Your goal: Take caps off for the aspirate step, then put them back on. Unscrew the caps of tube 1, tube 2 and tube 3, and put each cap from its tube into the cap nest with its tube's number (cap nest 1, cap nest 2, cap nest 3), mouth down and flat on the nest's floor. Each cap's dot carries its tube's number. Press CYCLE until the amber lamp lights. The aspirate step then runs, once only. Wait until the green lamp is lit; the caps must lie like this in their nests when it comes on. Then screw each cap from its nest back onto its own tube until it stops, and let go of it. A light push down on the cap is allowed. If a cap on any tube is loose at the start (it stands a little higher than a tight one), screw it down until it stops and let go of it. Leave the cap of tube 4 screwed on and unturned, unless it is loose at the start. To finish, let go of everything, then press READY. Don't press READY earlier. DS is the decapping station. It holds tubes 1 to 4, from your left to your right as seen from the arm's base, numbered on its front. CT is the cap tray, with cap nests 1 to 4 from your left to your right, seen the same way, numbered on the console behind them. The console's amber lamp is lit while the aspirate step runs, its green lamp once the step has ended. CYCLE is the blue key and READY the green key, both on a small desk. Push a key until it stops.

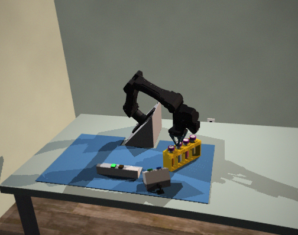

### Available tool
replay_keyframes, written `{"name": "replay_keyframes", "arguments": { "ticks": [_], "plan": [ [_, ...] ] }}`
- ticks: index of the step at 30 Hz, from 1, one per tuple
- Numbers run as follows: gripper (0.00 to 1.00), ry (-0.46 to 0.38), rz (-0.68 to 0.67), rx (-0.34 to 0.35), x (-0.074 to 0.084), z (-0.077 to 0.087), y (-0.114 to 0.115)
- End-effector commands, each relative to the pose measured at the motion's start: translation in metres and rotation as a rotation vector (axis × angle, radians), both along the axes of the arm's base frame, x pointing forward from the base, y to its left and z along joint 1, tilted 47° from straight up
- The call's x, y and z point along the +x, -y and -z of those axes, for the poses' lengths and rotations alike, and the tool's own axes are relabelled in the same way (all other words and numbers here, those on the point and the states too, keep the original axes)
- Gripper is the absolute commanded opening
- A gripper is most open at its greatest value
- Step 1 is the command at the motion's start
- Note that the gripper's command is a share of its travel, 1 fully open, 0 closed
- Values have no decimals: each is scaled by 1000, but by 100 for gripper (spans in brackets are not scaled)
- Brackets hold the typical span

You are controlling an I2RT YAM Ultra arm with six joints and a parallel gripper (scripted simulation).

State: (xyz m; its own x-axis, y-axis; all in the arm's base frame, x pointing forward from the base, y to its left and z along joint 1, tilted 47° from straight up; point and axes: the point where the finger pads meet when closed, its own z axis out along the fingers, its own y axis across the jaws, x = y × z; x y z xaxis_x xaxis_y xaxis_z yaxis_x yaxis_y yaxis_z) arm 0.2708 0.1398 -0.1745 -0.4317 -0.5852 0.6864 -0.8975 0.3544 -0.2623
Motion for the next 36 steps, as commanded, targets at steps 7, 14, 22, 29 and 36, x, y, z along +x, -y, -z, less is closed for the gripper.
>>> {"name": "replay_keyframes", "arguments": {
  "ticks": [7,14,22,29,36],
  "plan": [
    [0,274,241,-18,3,-2,-4],
    [0,394,355,-33,3,-2,-4],
    [49,408,368,-34,3,-2,-4],
    [49,408,368,-34,3,-2,-4],
    [49,321,286,-24,3,-2,-5]
  ]
}}
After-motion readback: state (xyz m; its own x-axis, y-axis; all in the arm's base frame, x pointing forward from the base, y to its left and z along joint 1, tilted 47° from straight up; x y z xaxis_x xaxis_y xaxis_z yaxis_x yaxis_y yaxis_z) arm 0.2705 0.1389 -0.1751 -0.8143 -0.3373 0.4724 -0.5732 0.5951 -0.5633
